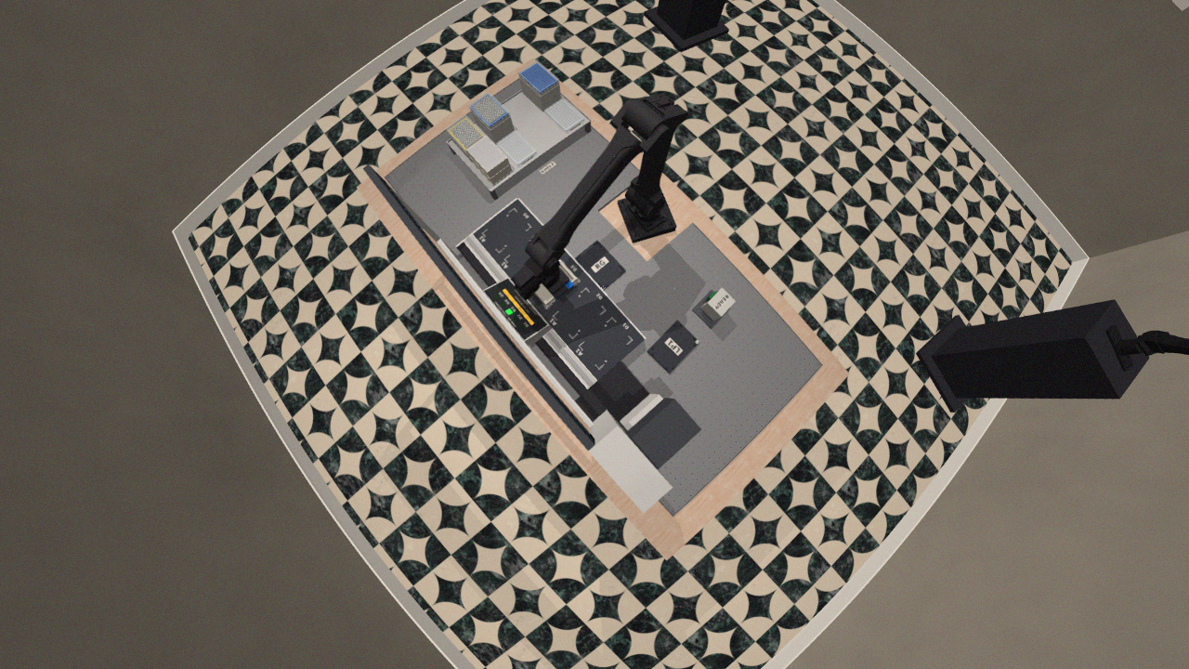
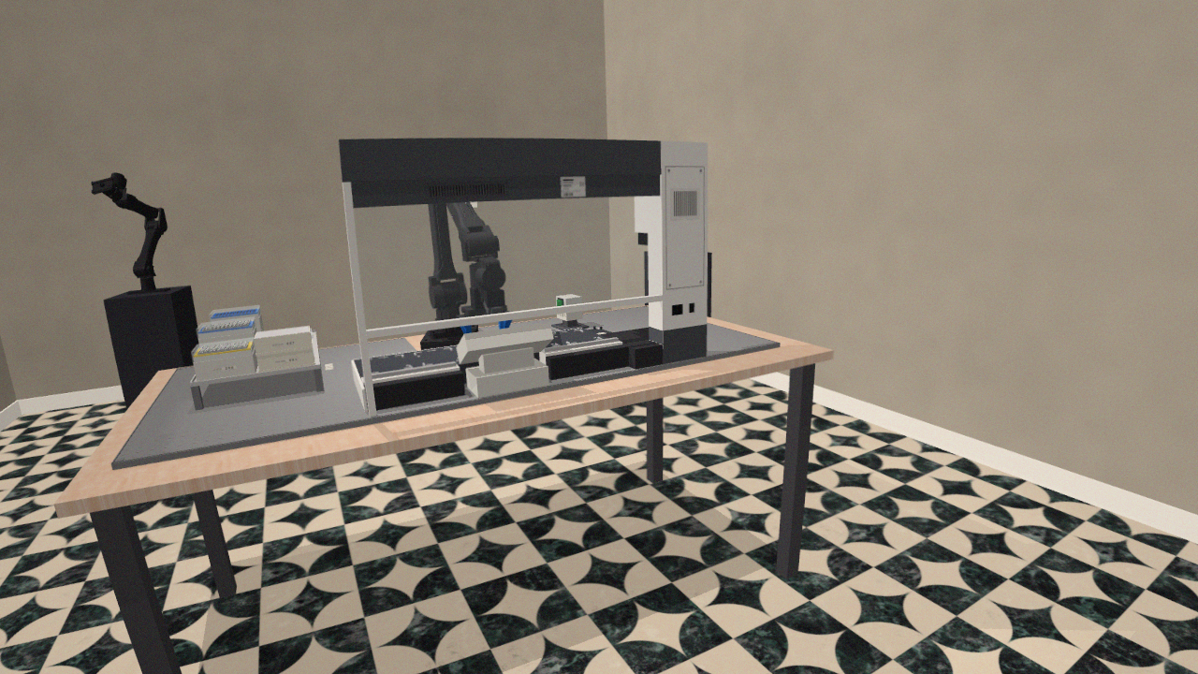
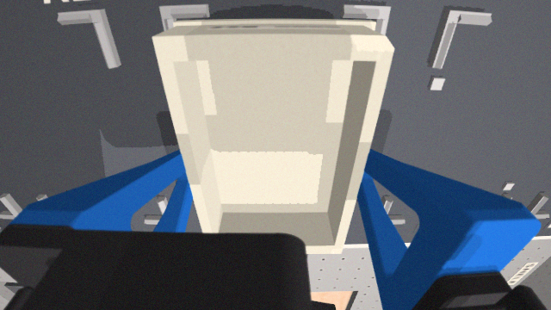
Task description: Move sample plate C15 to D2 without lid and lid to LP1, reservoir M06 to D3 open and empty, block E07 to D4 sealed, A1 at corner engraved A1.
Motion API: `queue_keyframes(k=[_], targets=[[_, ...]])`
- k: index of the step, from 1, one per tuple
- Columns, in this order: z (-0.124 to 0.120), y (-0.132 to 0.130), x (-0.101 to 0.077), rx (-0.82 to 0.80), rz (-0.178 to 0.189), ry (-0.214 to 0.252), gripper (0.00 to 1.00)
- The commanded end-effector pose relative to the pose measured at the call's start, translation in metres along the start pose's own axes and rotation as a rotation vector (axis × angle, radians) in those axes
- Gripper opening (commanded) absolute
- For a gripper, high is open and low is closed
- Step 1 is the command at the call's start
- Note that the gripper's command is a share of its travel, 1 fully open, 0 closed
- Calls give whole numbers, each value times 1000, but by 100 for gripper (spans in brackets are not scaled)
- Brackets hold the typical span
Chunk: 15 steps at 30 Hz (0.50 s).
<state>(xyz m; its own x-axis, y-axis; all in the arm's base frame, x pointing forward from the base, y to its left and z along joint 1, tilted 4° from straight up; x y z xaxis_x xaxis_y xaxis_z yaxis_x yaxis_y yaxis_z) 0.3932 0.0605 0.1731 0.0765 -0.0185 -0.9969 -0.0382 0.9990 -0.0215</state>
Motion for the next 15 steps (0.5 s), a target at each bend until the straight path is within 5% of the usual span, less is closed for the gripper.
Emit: queue_keyframes(k=[1,15], targets=[[10,-5,-3,7,2,-21,0],[12,-5,-4,7,3,-24,0]])
Point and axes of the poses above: the point where the finger pads meet when closed, its own x axis out along the fingers, its own y axis across the jaws, z = x × y, the point moved 9 cm from there along -x, back along the fingers, and after that the axes turned 6 degrees about x, right-handed, at the moved point
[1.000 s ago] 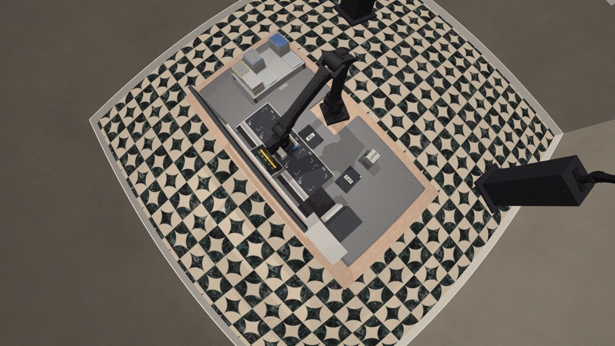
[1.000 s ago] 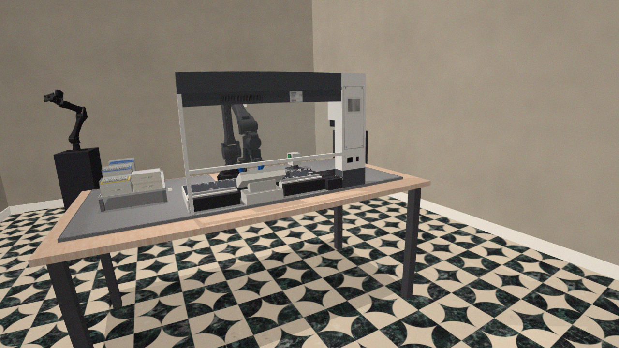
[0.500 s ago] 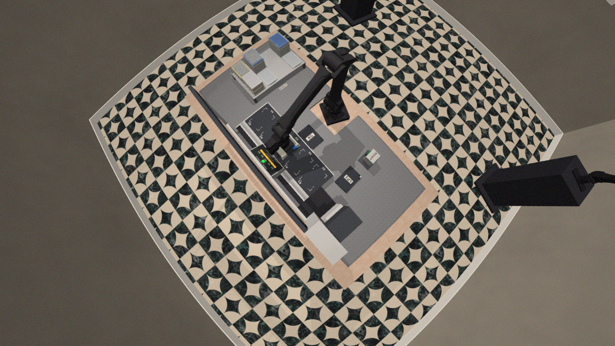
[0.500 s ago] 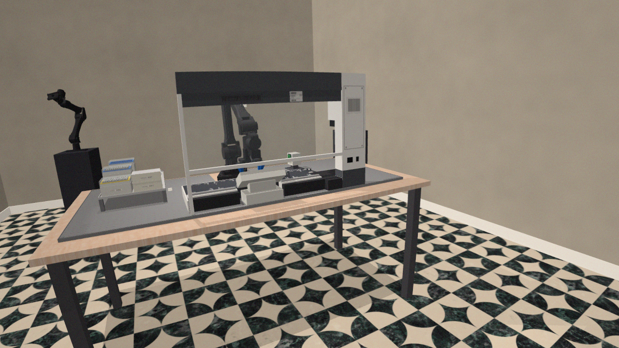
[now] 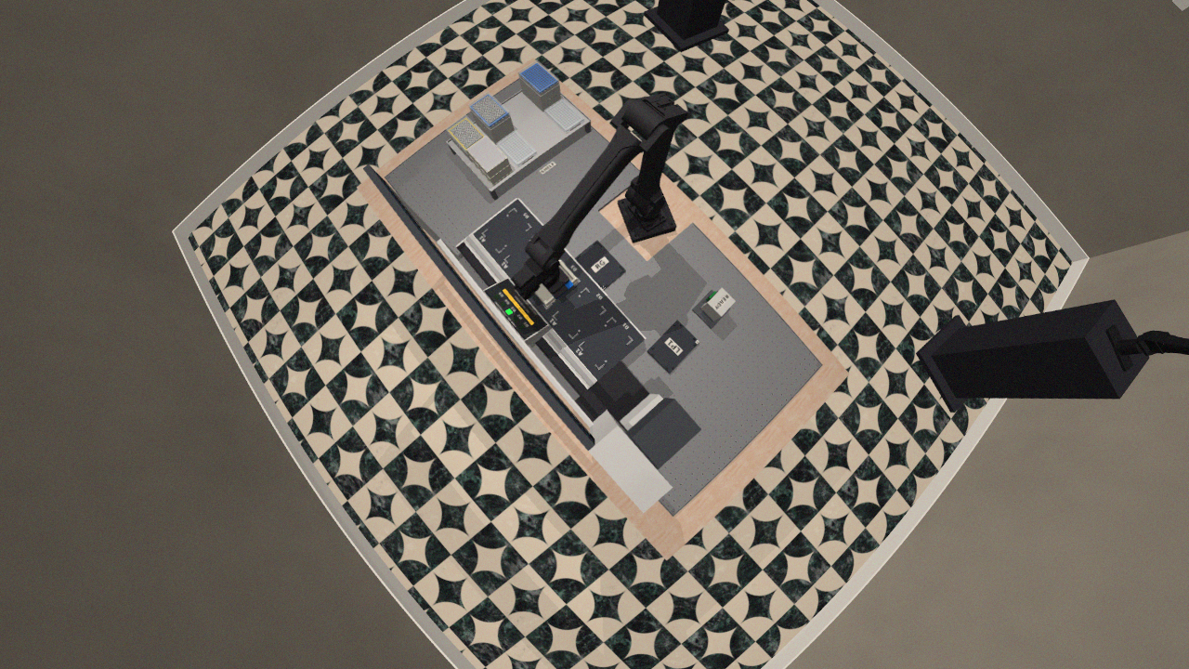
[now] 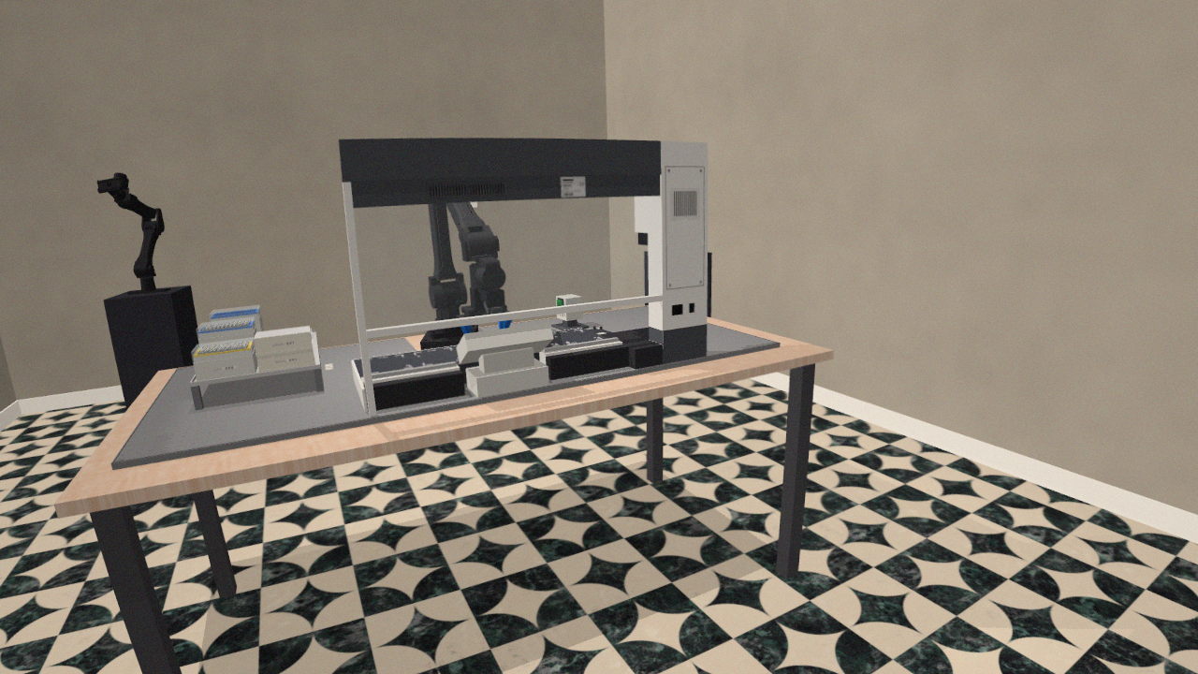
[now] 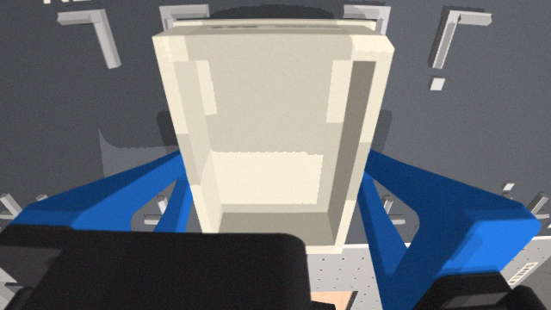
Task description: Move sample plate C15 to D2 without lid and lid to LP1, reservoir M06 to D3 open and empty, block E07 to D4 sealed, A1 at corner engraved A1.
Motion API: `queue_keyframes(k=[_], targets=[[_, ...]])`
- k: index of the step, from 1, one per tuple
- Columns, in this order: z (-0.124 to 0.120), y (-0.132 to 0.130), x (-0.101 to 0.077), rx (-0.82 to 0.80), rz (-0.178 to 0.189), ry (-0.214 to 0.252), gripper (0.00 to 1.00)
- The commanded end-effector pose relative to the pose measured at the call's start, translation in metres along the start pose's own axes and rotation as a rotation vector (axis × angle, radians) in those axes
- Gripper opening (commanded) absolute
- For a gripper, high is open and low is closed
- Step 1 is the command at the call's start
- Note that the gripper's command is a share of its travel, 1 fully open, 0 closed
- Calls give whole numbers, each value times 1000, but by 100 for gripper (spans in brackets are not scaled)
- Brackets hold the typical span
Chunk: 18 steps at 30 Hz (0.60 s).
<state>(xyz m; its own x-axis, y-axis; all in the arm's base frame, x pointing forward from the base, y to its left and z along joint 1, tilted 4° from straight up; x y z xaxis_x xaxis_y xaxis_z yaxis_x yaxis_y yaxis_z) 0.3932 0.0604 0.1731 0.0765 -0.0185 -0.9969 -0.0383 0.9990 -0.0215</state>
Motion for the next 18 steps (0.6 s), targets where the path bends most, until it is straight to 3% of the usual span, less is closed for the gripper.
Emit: queue_keyframes(k=[1,18], targets=[[12,-5,-4,8,3,-24,0],[13,-5,-5,8,3,-27,0]])
Point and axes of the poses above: the point where the finger pads meet when closed, its own x axis out along the fingers, its own y axis across the jaws, z = x × y, the point moved 9 cm from there along -x, back along the fingers, and after that the axes turned 6 degrees about x, right-handed, at the moved point
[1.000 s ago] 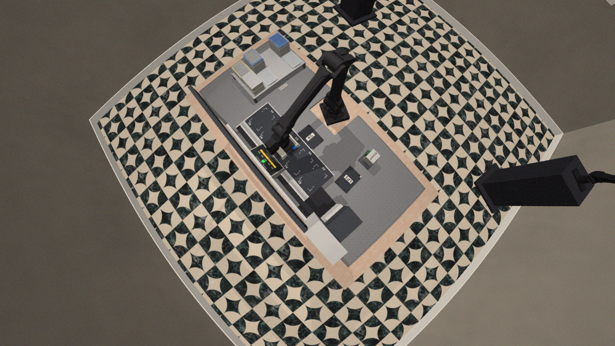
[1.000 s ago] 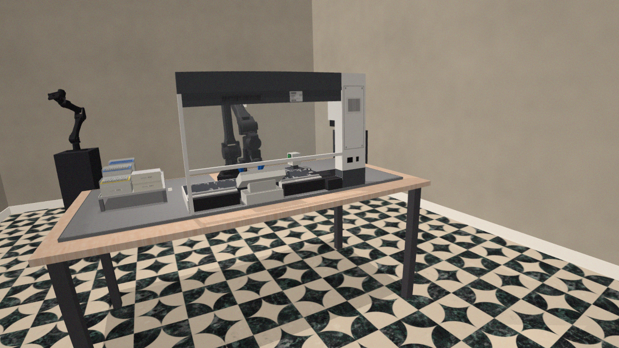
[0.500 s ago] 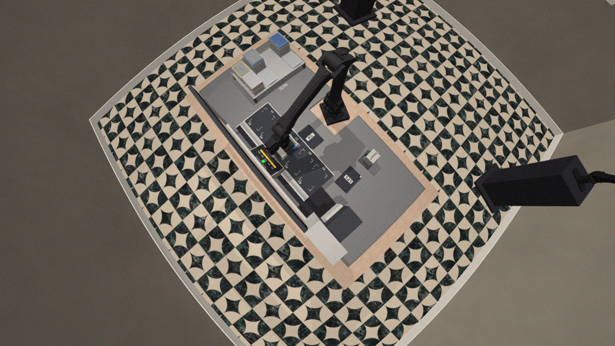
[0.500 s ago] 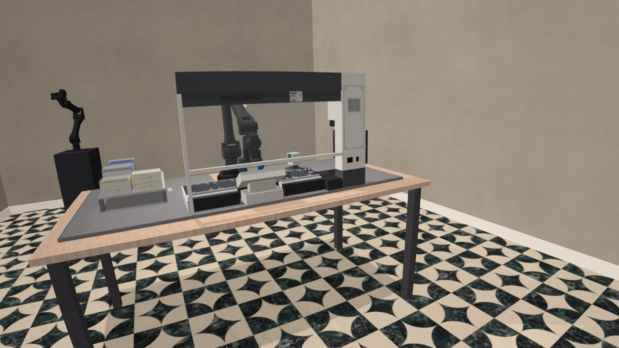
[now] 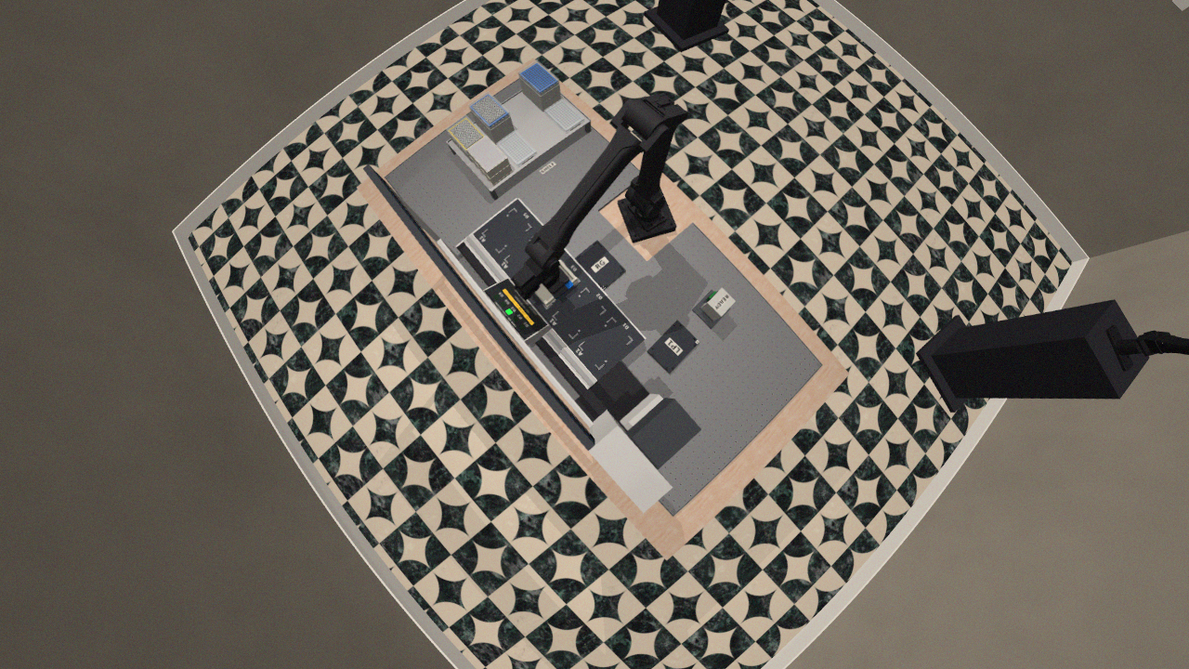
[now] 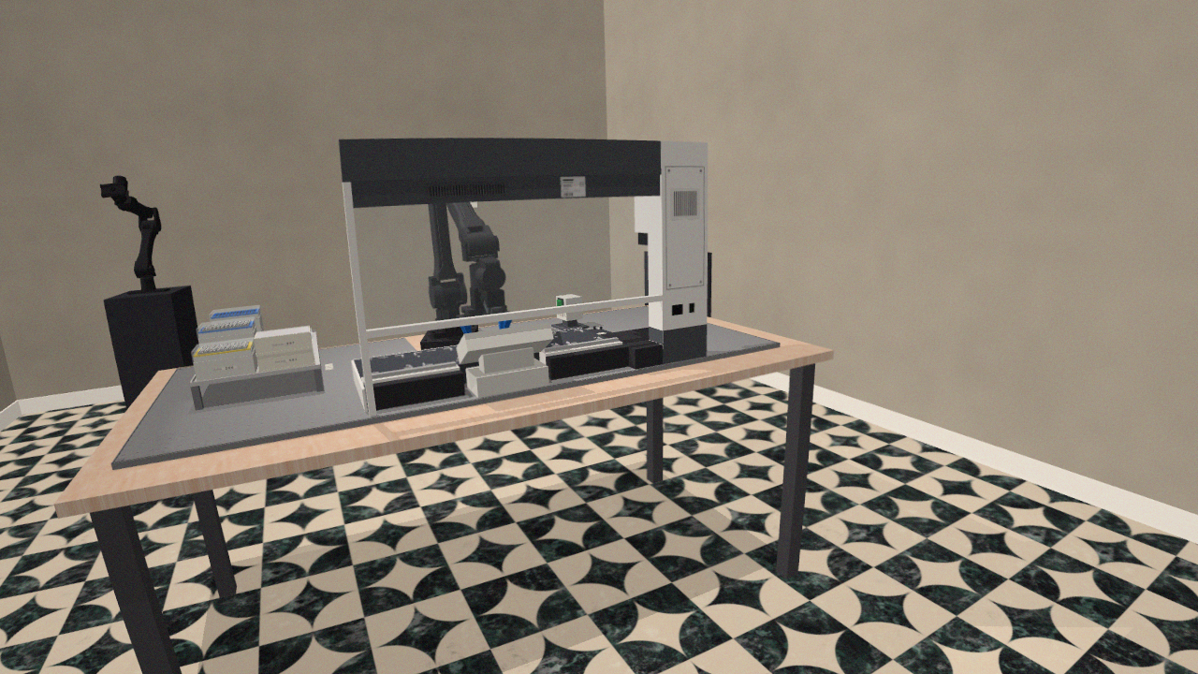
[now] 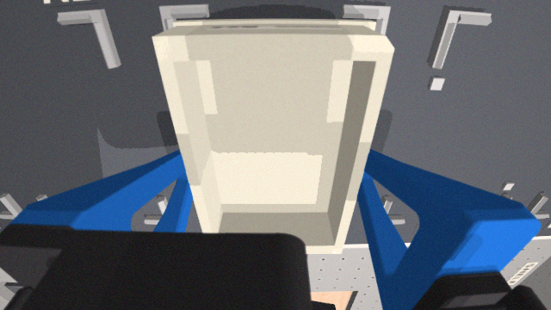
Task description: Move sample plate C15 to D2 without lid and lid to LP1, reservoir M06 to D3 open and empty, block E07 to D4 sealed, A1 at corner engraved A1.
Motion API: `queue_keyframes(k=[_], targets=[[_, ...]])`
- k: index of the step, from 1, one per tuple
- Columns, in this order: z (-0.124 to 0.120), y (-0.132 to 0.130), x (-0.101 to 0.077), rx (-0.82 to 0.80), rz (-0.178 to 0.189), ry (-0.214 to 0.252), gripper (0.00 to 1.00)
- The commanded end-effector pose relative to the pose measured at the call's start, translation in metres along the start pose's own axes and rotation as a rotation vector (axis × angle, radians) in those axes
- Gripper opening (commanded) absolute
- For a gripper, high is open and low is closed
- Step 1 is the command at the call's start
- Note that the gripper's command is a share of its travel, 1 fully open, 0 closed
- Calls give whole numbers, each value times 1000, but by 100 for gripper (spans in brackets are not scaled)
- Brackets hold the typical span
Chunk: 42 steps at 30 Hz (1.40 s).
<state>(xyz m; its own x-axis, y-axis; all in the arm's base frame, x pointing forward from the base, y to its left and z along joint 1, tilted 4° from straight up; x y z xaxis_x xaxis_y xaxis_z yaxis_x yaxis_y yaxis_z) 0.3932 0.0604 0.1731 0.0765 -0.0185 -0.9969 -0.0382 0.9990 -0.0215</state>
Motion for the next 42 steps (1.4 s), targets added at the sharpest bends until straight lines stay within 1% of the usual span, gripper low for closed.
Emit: queue_keyframes(k=[1,6,7,42], targets=[[13,-5,-5,8,3,-27,0],[13,-5,-5,8,3,-28,0],[13,-5,-5,8,3,-28,100],[13,-5,-5,8,3,-28,100]])
Point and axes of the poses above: the point where the finger pads meet when closed, its own x axis out along the fingers, its own y axis across the jaws, z = x × y, the point moved 9 cm from there along -x, back along the fingers, and after that the axes turned 6 degrees about x, right-handed, at the moved point
